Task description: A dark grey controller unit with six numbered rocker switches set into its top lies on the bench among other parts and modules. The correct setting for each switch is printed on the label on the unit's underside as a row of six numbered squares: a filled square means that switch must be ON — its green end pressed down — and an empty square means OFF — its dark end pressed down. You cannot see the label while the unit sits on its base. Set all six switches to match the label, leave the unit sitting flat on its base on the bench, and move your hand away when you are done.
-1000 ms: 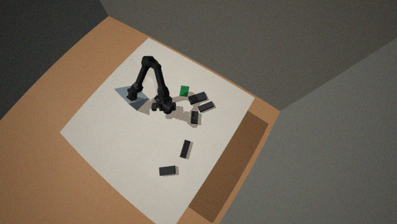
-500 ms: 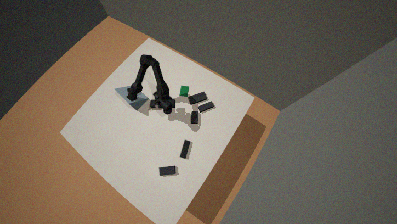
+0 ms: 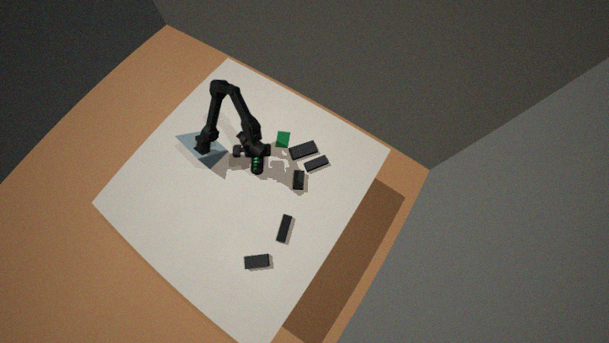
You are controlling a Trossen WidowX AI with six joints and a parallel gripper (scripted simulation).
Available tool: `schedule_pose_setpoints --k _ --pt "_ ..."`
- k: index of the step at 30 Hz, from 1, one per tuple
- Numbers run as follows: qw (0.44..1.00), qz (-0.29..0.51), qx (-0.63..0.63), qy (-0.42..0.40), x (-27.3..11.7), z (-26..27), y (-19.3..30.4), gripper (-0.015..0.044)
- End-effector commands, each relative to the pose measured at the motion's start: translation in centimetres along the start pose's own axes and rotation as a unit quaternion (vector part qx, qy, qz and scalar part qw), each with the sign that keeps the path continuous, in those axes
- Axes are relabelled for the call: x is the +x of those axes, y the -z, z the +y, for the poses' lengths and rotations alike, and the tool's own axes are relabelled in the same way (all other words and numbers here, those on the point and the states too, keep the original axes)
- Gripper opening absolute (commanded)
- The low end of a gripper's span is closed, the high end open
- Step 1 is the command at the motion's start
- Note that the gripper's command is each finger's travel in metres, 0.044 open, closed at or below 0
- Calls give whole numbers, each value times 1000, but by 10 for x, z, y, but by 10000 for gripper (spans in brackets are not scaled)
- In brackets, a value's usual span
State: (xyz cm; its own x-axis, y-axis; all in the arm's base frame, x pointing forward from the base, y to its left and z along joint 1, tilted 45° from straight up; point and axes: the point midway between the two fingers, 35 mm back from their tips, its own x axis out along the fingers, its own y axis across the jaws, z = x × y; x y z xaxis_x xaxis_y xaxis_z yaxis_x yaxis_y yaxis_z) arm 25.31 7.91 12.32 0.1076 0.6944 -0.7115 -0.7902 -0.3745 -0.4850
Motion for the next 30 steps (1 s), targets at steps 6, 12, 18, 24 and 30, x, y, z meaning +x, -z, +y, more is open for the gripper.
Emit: schedule_pose_setpoints --k 6,12,18,24,30 --pt "1000 -2 2 -1 0 0 -2 0" --pt "1000 -2 2 -1 0 0 -2 0" --pt "1000 -1 2 -1 10 -16 0 0" --pt "1000 -2 2 1 29 -45 -2 0" --pt "1000 -2 2 1 29 -45 -2 0"
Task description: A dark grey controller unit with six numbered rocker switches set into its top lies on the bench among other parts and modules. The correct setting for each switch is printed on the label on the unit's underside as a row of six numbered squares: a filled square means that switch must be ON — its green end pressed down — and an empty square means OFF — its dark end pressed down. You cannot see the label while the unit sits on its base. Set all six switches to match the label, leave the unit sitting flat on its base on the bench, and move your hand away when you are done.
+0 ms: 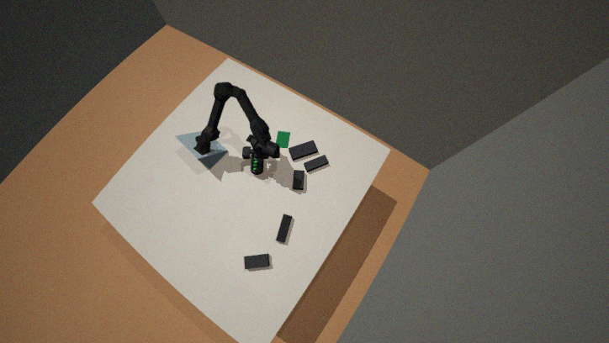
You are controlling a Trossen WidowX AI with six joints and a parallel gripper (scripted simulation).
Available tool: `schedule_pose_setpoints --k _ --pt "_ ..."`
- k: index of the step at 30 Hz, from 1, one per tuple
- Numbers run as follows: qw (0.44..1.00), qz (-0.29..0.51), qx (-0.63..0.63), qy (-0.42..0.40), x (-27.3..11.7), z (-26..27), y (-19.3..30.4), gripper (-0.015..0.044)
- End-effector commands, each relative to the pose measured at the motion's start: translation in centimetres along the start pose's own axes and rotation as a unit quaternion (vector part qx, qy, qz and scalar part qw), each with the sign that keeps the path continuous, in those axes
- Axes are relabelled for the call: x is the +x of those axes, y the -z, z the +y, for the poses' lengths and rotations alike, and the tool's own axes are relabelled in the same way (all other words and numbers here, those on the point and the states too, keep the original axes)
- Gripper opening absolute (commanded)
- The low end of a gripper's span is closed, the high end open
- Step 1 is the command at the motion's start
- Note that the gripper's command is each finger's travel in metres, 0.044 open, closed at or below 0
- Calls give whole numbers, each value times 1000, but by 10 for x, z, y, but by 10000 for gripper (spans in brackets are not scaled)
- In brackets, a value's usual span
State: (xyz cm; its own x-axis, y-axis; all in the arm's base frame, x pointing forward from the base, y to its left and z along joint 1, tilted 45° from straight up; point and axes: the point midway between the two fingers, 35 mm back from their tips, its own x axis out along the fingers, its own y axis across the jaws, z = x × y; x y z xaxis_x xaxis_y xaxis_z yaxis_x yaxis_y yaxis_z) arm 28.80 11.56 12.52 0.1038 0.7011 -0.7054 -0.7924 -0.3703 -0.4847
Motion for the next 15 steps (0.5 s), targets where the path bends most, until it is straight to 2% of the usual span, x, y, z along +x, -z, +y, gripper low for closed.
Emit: schedule_pose_setpoints --k 1,9,15 --pt "1000 0 0 0 0 0 0 0" --pt "1000 0 0 0 0 -1 0 0" --pt "1000 1 0 0 -50 0 0 157"
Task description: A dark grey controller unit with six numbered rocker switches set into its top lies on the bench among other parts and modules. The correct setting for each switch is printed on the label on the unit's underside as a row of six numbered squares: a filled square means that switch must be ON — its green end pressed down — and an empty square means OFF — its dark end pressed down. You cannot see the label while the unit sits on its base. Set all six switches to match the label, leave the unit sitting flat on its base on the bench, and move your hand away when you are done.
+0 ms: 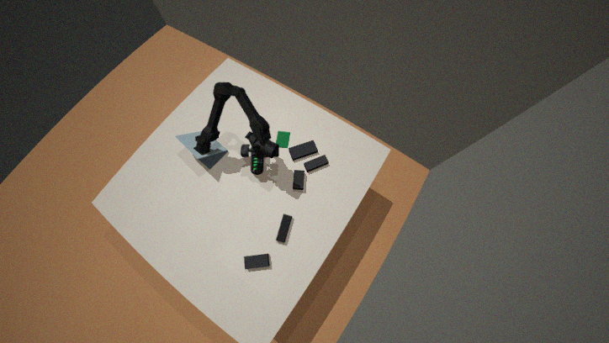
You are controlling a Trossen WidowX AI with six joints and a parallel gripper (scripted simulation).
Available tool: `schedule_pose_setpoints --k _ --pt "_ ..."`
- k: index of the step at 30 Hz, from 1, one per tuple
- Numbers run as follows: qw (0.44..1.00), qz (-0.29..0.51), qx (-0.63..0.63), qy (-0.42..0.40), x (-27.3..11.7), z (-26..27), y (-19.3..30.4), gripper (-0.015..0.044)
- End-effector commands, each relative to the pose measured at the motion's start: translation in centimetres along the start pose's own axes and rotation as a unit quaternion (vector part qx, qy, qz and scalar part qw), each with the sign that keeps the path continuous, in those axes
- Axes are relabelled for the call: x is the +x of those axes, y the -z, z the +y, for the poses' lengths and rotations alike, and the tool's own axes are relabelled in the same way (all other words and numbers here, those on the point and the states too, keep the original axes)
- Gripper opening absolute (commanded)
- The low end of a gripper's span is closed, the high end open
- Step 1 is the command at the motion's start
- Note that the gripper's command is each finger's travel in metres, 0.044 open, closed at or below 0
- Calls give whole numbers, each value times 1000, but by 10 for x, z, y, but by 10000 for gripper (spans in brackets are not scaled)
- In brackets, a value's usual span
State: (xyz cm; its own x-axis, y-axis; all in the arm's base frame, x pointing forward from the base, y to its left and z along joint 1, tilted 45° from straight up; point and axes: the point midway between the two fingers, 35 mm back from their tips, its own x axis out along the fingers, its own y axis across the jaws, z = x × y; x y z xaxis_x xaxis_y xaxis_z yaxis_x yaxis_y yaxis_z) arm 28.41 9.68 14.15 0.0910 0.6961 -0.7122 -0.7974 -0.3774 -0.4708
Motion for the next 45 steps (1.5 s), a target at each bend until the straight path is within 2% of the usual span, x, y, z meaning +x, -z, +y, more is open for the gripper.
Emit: schedule_pose_setpoints --k 1,5,16,28,45 --pt "1000 1 -3 7 -25 -2 -1 184" --pt "1000 1 -3 7 -25 -2 -1 289" --pt "1000 1 -3 7 -25 -2 -1 0" --pt "1000 1 -3 7 -25 -2 -1 0" --pt "1000 4 -2 6 -25 -2 0 440"
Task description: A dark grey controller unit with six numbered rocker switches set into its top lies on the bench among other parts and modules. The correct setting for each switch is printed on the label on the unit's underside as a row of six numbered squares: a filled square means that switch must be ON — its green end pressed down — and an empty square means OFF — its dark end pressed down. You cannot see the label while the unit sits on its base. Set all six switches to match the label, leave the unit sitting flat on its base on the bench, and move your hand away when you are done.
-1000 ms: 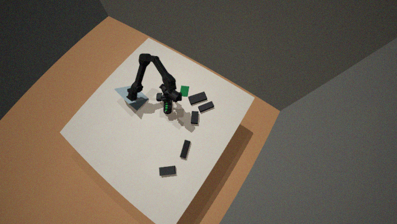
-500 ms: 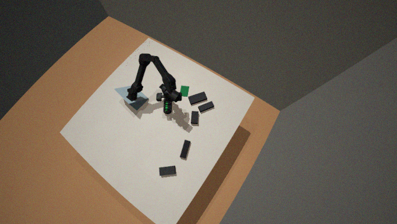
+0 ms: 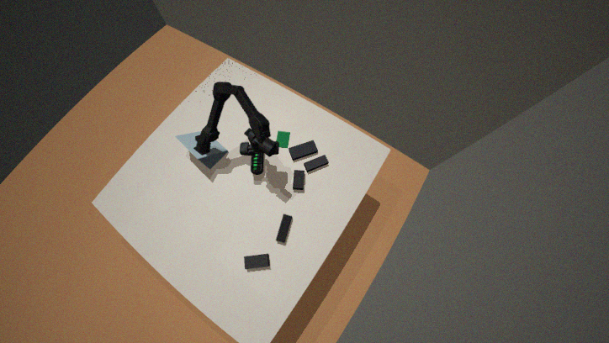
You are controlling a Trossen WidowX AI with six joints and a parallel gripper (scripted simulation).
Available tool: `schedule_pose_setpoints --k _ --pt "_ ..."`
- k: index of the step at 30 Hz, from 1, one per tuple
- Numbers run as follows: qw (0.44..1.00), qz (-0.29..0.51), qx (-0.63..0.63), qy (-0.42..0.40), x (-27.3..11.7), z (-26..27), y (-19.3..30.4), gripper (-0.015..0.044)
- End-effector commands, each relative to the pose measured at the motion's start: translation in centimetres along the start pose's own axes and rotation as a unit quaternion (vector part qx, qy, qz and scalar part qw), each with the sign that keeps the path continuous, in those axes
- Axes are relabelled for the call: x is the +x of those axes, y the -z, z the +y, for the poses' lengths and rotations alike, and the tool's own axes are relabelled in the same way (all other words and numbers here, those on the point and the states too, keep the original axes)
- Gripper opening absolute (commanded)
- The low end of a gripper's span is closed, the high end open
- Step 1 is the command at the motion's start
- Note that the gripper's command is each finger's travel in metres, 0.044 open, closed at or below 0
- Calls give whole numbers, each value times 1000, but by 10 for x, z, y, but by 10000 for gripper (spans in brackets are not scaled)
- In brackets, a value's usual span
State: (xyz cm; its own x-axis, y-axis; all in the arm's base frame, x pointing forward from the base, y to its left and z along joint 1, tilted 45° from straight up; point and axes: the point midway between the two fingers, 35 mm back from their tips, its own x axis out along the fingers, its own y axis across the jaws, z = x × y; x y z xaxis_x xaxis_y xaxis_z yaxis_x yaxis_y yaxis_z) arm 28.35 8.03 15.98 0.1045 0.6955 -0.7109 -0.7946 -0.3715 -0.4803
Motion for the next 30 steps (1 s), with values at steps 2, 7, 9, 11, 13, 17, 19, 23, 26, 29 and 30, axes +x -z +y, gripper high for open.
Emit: schedule_pose_setpoints --k 2,7,9,11,13,17,19,23,26,29,30 --pt "1000 0 0 0 0 0 0 440" --pt "1000 2 0 -2 -46 -1 3 309" --pt "1000 1 1 -2 -71 0 2 256" --pt "1000 1 1 -2 -79 0 1 204" --pt "1000 1 1 -2 -79 0 1 151" --pt "1000 1 1 -2 -79 0 1 46" --pt "1000 1 1 -2 -79 0 1 0" --pt "1000 1 1 -2 -79 0 1 0" --pt "1000 1 1 -2 -79 0 1 0" --pt "1000 1 1 -2 -79 0 1 0" --pt "1000 1 1 -2 -79 0 1 0"
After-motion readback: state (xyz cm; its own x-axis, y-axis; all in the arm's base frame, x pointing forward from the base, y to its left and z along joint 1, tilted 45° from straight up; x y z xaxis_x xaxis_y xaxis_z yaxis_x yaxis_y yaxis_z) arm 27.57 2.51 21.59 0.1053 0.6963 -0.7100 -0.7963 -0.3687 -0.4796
